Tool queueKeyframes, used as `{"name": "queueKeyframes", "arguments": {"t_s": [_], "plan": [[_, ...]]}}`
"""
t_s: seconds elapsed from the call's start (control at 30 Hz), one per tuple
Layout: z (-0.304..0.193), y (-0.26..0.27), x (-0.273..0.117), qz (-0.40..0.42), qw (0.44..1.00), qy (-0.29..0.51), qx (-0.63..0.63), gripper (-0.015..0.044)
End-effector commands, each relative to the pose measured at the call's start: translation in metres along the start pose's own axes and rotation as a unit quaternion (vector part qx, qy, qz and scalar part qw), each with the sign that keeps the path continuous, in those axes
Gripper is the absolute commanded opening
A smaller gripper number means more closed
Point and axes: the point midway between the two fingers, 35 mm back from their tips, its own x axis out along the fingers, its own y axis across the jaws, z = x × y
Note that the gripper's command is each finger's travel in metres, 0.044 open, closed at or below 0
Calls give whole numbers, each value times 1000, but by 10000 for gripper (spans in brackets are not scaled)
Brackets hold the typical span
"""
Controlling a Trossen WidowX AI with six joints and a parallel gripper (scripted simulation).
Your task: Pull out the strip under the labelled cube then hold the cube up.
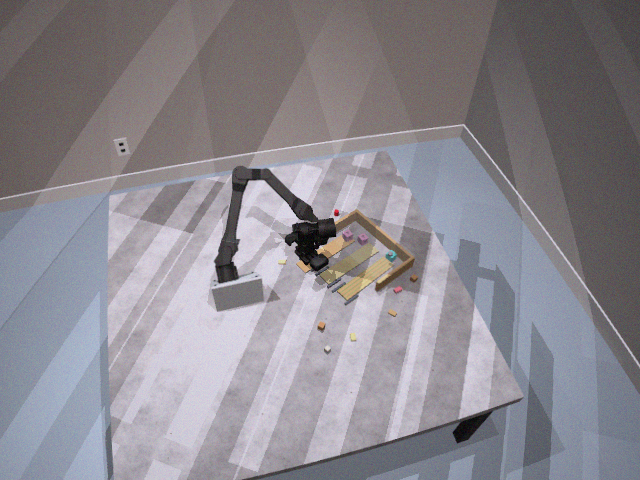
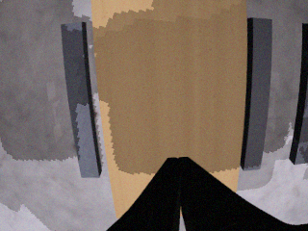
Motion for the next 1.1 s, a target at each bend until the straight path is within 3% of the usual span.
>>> {"name": "queueKeyframes", "arguments": {"t_s": [0.0,1.07], "plan": [[-13,1,5,3,1000,11,2,0],[-61,1,4,2,1000,12,3,0]]}}
